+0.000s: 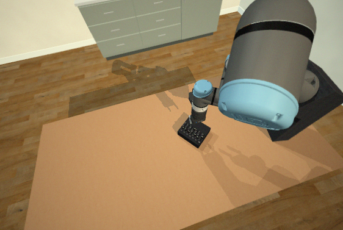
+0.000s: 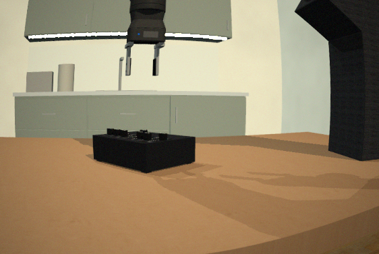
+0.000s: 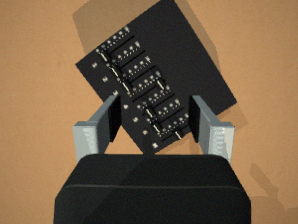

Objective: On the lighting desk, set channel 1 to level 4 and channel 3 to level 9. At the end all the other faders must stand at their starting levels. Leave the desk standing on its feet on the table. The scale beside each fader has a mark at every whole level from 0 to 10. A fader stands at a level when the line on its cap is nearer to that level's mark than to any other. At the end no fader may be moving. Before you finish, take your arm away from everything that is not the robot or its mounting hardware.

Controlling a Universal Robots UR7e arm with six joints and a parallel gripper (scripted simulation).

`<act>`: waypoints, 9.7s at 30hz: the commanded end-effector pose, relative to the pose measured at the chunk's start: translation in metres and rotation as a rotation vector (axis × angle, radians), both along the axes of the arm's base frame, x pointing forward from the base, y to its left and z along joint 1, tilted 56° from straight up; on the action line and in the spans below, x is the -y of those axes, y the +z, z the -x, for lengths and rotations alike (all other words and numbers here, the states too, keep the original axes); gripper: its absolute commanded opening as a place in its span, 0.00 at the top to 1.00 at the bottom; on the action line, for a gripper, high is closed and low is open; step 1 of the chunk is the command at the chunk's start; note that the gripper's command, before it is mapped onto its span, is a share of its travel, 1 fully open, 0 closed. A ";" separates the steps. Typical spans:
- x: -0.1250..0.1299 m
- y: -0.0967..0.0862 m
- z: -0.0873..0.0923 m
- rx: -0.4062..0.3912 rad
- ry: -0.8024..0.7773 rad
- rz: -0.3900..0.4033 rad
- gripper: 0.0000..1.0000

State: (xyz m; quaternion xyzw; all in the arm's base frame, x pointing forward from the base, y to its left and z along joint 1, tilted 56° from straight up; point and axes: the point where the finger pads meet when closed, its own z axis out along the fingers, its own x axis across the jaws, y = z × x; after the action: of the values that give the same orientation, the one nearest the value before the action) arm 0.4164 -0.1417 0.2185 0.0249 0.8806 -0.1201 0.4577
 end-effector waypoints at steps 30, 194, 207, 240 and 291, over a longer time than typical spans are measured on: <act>0.018 0.024 -0.038 -0.180 0.420 0.606 0.00; 0.039 0.011 -0.126 -0.510 1.202 1.737 1.00; 0.039 0.011 -0.126 -0.510 1.202 1.737 1.00; 0.040 0.013 -0.127 -0.510 1.202 1.737 1.00; 0.041 0.010 -0.132 -0.510 1.202 1.737 1.00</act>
State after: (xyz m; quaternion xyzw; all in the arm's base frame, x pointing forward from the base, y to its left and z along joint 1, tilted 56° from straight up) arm 0.5448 -0.1818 0.2282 -0.7686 0.4335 -0.4582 0.1070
